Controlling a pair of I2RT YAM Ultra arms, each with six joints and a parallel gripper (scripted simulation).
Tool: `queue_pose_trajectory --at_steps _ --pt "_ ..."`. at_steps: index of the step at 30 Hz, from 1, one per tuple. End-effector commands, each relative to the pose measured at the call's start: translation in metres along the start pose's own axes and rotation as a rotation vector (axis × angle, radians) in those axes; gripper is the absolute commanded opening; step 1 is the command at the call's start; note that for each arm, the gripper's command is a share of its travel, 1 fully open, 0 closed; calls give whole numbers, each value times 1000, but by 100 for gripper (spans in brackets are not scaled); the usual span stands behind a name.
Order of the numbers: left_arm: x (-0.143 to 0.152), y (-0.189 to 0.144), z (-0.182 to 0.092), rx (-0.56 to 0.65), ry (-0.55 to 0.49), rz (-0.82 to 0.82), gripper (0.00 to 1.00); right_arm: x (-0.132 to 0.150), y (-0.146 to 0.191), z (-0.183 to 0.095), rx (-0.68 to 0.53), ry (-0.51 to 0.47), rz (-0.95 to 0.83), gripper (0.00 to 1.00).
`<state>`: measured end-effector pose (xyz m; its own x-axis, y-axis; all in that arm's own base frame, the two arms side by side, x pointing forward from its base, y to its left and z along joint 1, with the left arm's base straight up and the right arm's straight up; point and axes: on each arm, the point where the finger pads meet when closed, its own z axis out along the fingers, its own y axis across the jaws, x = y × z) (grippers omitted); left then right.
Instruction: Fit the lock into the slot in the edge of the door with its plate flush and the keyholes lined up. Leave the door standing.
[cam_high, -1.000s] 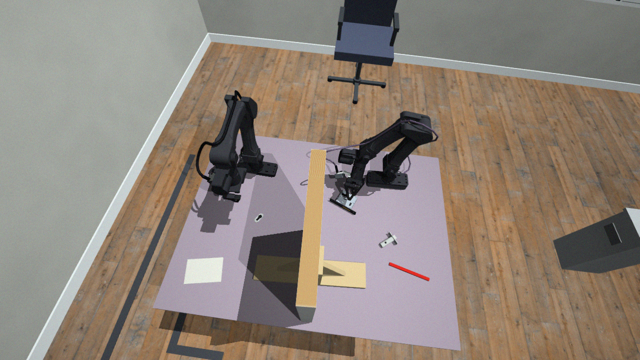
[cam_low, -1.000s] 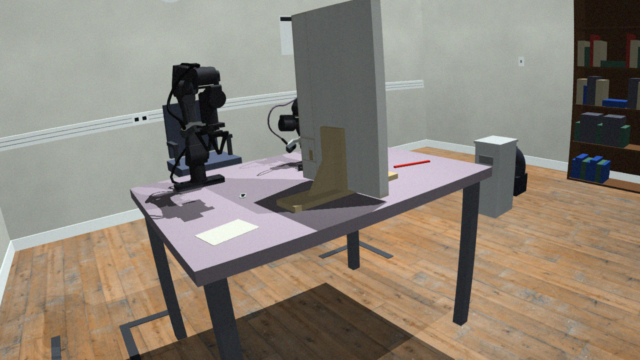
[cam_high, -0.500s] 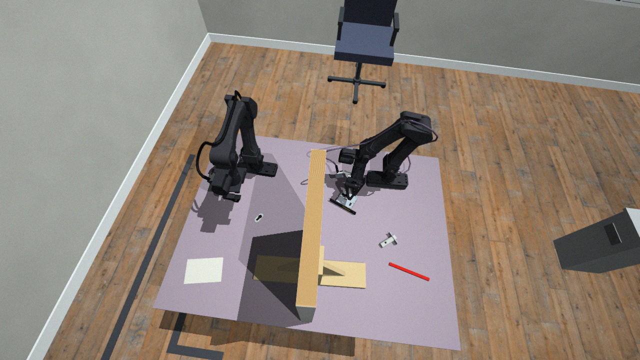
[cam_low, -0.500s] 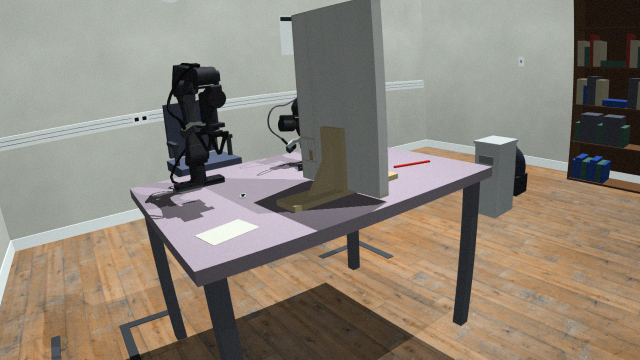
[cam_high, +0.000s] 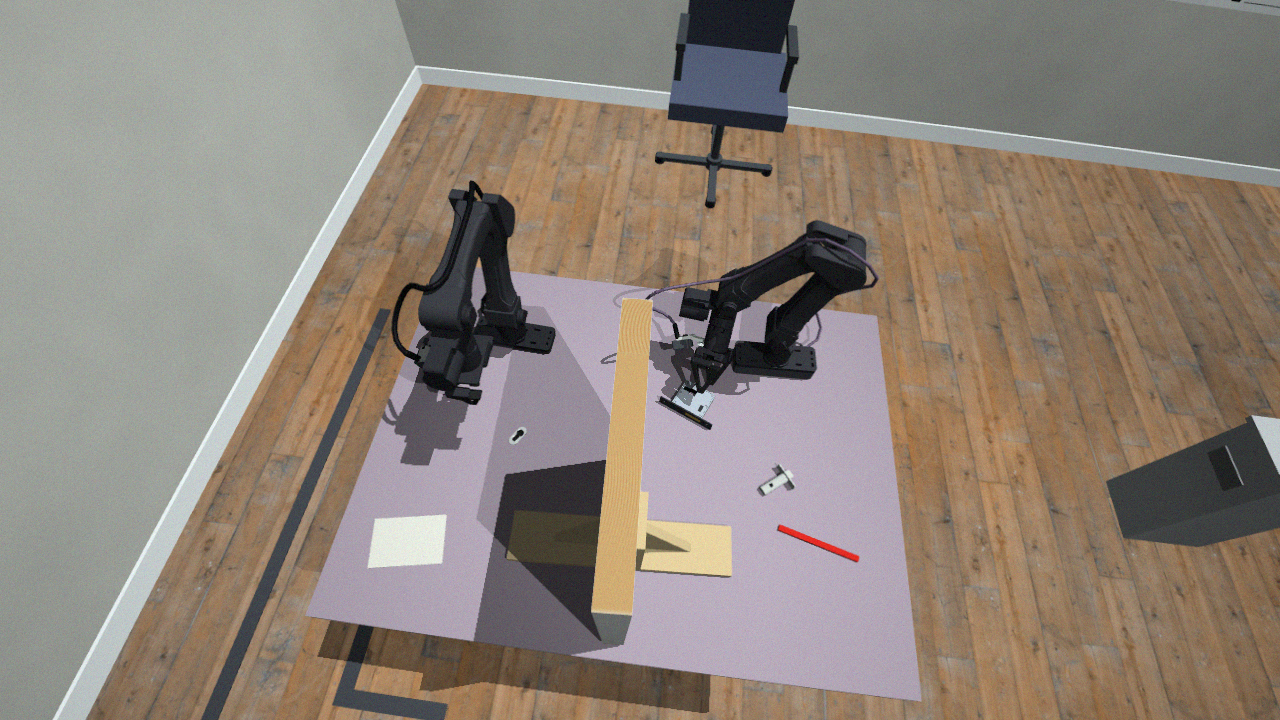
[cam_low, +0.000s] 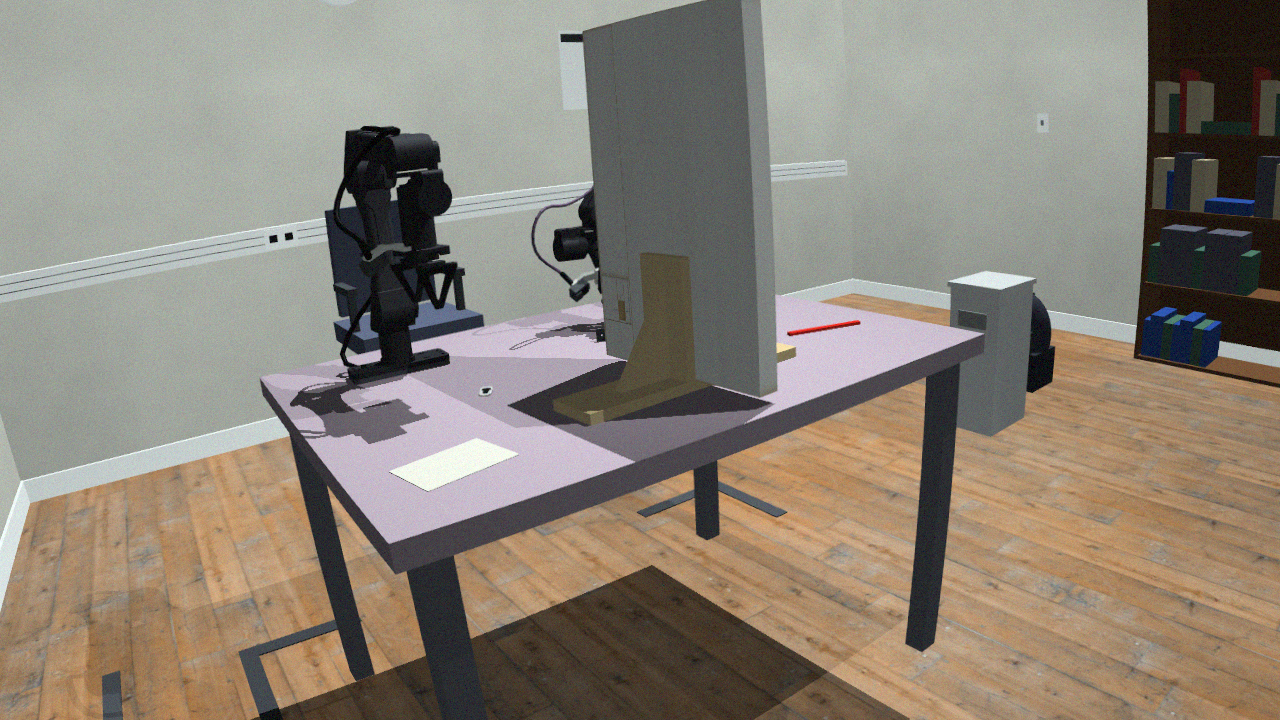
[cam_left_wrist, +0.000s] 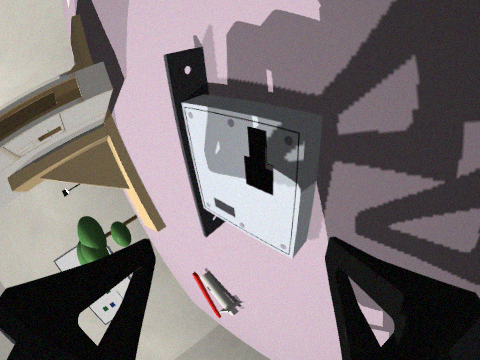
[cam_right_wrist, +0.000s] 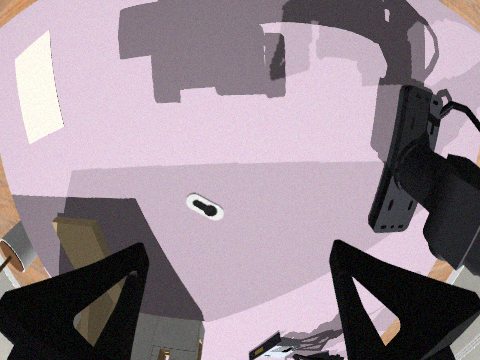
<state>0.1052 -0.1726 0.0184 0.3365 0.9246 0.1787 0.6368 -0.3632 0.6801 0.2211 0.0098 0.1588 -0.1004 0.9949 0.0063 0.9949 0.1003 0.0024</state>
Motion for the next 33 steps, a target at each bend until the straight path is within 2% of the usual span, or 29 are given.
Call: queue_pose_trajectory --at_steps 1,14,30,31,33 --pt "-4 8 -14 -10 -10 -36 92 0 -1 -3 -3 -7 0 100" --pt "-4 10 -31 -11 -17 -42 92 0 -1 -3 -3 -7 0 100" --pt "-5 10 -31 -12 -19 -44 92 0 -1 -3 -3 -7 0 100" --pt "4 2 -24 -2 10 -15 100 0 -1 -3 -3 -7 0 100" --pt "4 2 -24 -2 10 -15 100 0 -1 -3 -3 -7 0 100"
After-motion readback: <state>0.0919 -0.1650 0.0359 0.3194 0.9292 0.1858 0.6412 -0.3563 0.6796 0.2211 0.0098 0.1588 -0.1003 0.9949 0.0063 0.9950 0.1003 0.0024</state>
